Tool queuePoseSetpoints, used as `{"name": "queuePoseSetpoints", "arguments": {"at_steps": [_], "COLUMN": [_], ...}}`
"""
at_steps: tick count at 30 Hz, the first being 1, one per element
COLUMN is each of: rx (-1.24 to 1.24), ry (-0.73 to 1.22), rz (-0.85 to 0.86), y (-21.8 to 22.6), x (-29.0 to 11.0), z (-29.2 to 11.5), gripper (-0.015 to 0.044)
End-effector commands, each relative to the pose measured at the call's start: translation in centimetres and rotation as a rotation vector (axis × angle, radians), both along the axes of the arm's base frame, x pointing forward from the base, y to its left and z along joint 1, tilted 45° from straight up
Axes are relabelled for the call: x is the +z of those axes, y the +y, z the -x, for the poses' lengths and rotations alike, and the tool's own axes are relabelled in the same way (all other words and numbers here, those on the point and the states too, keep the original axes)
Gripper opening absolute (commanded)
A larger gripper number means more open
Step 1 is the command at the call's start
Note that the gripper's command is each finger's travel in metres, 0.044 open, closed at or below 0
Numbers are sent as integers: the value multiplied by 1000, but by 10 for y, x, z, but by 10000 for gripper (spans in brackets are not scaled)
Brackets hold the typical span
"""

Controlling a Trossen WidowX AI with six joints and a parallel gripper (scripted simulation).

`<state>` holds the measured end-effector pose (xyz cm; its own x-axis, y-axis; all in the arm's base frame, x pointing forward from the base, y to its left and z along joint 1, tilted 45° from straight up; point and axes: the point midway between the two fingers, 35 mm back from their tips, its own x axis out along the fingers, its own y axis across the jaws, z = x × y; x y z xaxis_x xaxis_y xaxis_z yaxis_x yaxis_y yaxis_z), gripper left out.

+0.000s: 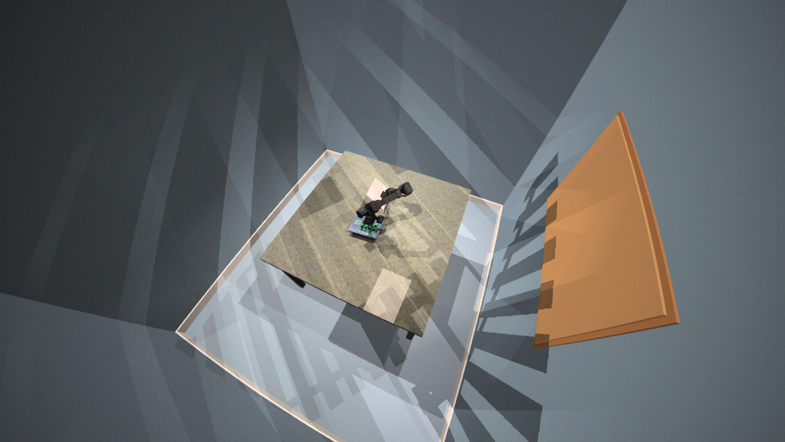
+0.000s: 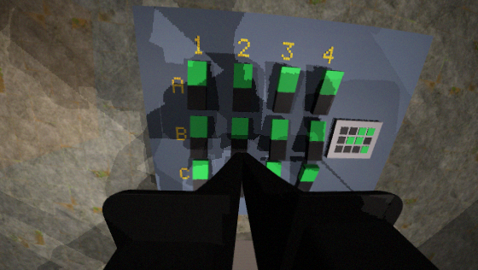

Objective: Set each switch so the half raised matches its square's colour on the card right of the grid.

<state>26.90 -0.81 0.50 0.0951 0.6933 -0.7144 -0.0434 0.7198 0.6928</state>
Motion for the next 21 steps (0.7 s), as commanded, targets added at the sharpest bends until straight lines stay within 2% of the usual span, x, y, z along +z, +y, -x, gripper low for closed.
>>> {"name": "queuePoseSetpoints", "arguments": {"at_steps": [1, 21], "rx": [-5, -5], "ry": [6, 6], "rz": [-8, -8], "y": [5, 10], "x": [-4, -9], "z": [1, 1], "gripper": [0, 0]}}
